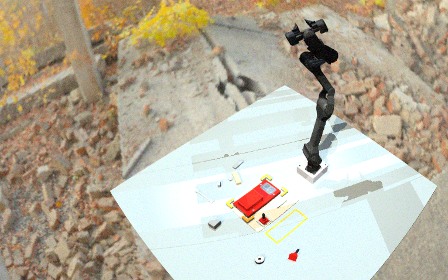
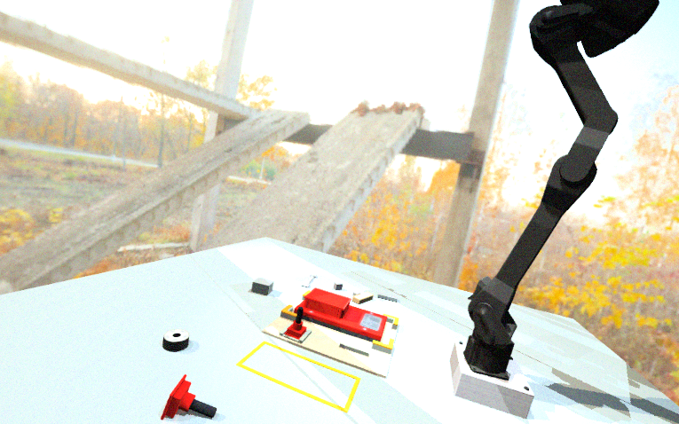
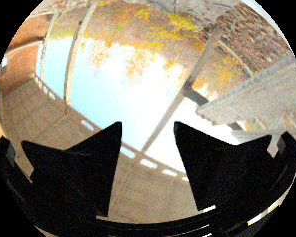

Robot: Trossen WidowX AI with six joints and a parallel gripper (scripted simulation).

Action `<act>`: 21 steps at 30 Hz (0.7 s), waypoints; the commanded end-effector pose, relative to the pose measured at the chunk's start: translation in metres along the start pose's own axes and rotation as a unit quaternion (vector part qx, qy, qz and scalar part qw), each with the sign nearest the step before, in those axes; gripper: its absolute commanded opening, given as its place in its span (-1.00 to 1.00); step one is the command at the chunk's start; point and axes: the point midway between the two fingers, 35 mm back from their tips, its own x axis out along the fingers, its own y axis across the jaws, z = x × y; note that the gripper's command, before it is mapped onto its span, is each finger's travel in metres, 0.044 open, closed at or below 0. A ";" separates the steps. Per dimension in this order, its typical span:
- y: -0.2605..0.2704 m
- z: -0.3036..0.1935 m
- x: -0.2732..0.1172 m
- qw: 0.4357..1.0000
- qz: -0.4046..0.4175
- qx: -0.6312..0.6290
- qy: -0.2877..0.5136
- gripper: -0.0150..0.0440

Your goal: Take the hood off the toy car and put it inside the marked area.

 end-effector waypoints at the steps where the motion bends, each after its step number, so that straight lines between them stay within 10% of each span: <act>1: 0.000 -0.001 0.000 1.000 0.001 -0.004 0.001 0.34; 9: -0.035 -0.037 -0.007 0.984 0.036 -0.166 0.051 1.00; 21: -0.124 -0.093 -0.030 0.900 0.055 -0.399 0.167 1.00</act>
